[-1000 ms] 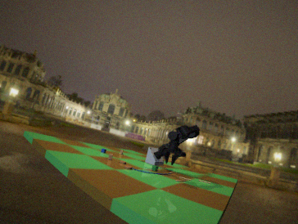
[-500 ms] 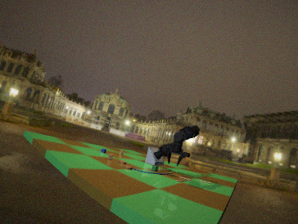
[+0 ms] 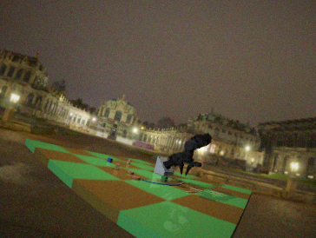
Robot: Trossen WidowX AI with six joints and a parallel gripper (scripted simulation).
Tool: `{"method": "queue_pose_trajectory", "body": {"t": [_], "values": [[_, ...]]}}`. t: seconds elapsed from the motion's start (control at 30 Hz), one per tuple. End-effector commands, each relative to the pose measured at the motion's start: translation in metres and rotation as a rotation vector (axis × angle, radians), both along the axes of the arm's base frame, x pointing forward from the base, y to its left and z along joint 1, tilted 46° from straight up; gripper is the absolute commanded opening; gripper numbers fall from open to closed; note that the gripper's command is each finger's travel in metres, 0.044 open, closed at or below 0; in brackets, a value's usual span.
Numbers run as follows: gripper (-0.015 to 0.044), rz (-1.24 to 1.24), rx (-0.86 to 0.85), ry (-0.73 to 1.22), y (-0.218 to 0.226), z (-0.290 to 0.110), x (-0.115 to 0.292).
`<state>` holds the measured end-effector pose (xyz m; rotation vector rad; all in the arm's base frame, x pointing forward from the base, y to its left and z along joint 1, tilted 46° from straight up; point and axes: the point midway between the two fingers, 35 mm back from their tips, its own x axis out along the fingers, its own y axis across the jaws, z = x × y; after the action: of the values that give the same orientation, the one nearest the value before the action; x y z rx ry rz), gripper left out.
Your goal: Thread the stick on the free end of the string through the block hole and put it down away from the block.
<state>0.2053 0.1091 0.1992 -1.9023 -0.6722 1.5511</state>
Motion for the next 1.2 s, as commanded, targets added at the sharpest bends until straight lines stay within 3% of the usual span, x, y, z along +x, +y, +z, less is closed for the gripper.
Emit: {"method": "queue_pose_trajectory", "body": {"t": [0.0, 1.17], "values": [[0.0124, 0.001, -0.004, -0.001, 0.002, -0.003, 0.001], [0.0124, 0.000, 0.001, -0.002, 0.041, -0.040, 0.011]]}}
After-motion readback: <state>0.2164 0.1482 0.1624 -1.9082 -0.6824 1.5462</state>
